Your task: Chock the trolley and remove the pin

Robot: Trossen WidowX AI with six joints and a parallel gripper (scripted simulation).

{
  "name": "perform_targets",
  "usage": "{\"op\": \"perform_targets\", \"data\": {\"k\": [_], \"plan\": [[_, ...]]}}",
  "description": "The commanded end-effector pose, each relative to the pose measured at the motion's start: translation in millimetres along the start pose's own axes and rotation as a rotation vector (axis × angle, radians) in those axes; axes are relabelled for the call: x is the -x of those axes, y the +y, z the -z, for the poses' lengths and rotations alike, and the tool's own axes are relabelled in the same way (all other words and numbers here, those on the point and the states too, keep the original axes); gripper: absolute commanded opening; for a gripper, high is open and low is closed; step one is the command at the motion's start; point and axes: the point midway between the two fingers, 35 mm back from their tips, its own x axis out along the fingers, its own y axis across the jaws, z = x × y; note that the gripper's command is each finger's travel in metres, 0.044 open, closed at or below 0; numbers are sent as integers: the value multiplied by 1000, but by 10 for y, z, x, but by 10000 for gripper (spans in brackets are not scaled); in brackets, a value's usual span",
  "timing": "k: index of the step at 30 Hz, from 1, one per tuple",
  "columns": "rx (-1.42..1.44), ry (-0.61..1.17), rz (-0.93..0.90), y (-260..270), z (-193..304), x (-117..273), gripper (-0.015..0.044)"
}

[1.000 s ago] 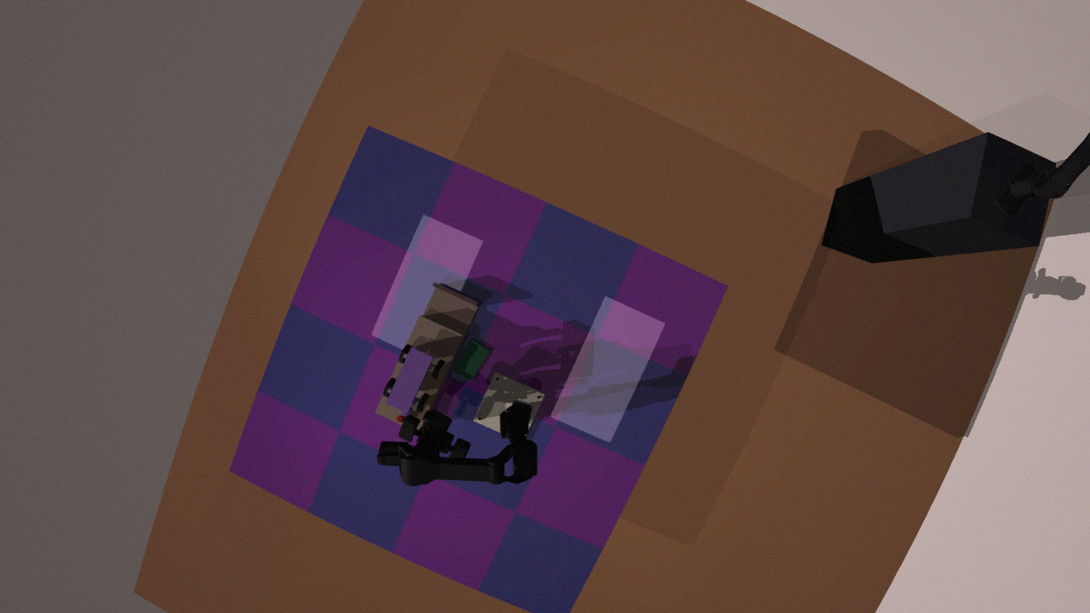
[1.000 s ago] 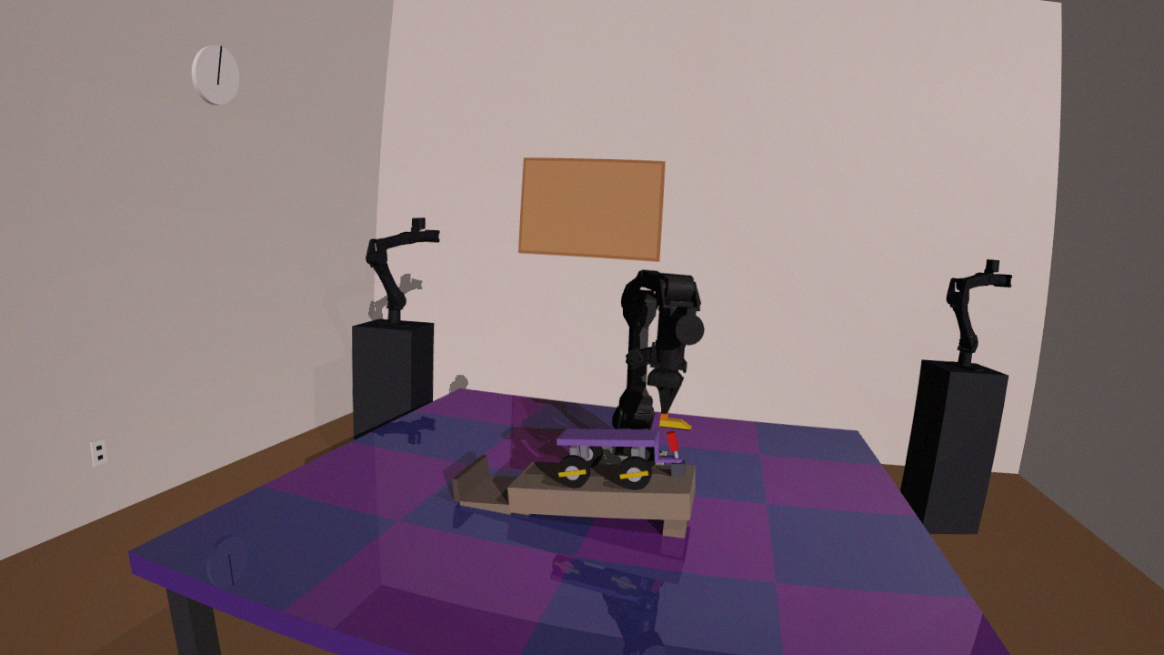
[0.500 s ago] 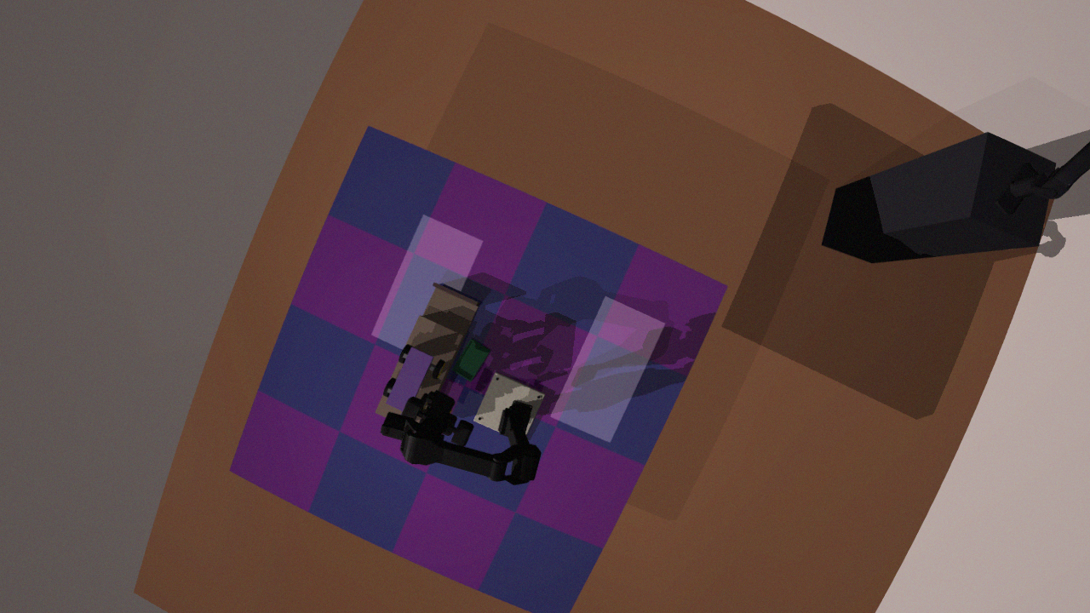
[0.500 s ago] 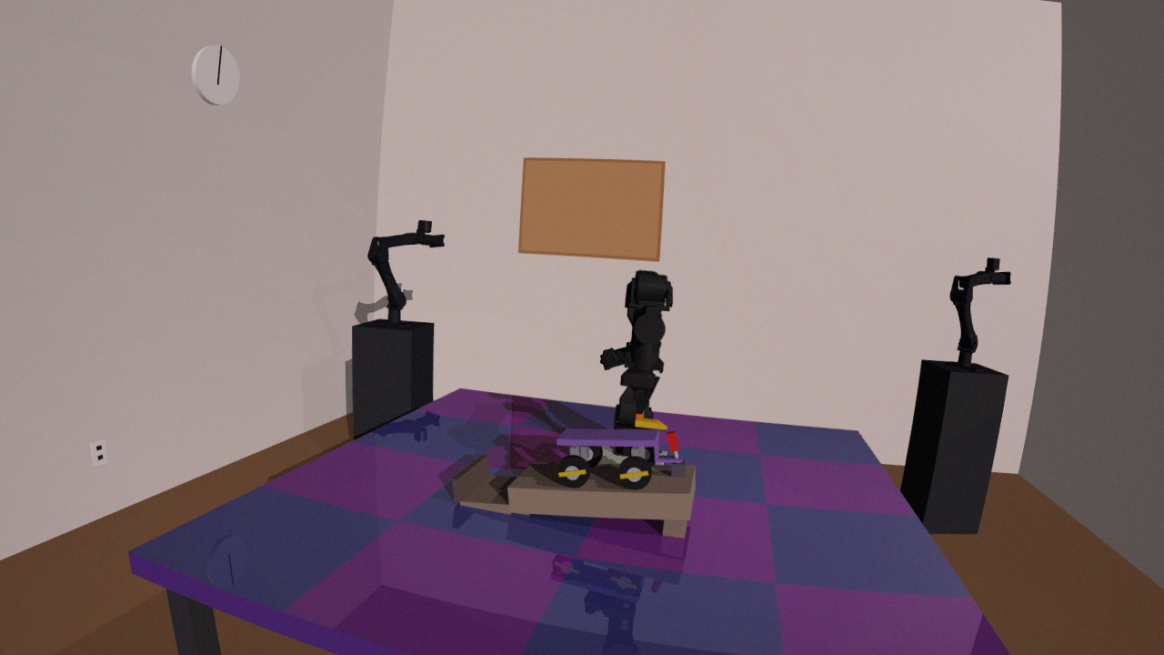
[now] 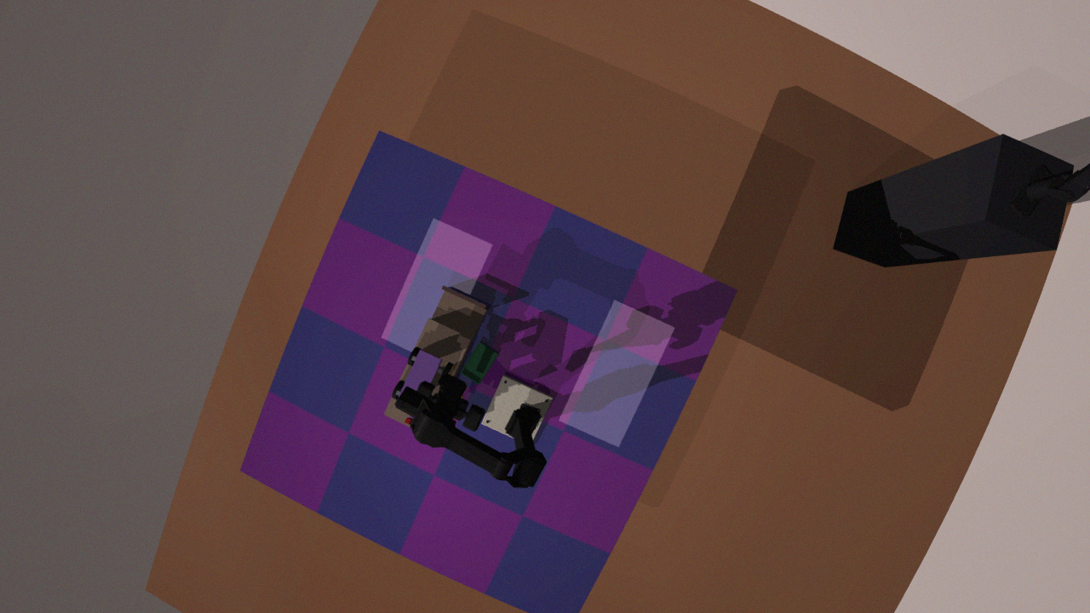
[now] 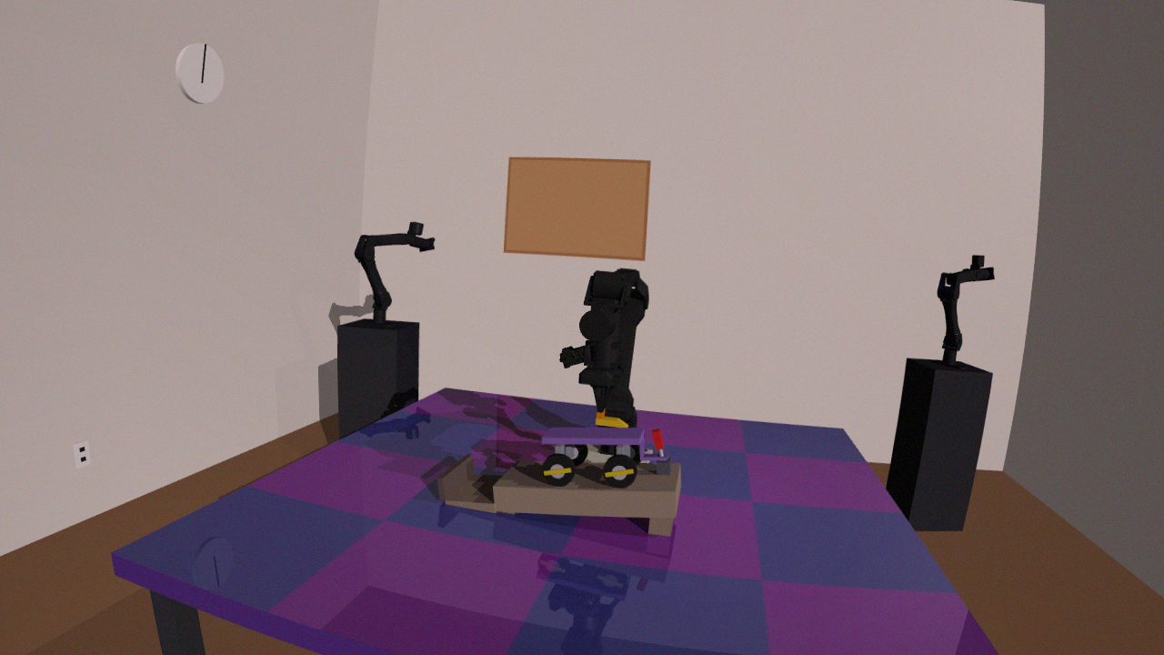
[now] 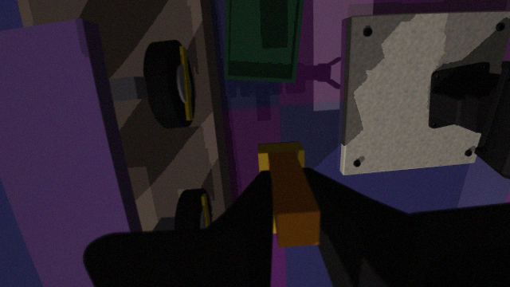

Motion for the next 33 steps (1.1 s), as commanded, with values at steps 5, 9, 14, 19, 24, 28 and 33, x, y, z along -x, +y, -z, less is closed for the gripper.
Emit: {"op": "perform_targets", "data": {"k": [5,9,14,19,24,28,33], "plan": [[5,-5,0,76,-299,-20,0],[5,-6,0,109,-441,-30,0],[5,-8,-1,152,-617,-40,0],[5,-10,-1,200,-815,-51,0],[5,-12,-1,249,-1007,-60,0],[5,-13,-2,289,-1159,-67,0],[5,-15,-2,340,-1349,-76,0]]}}
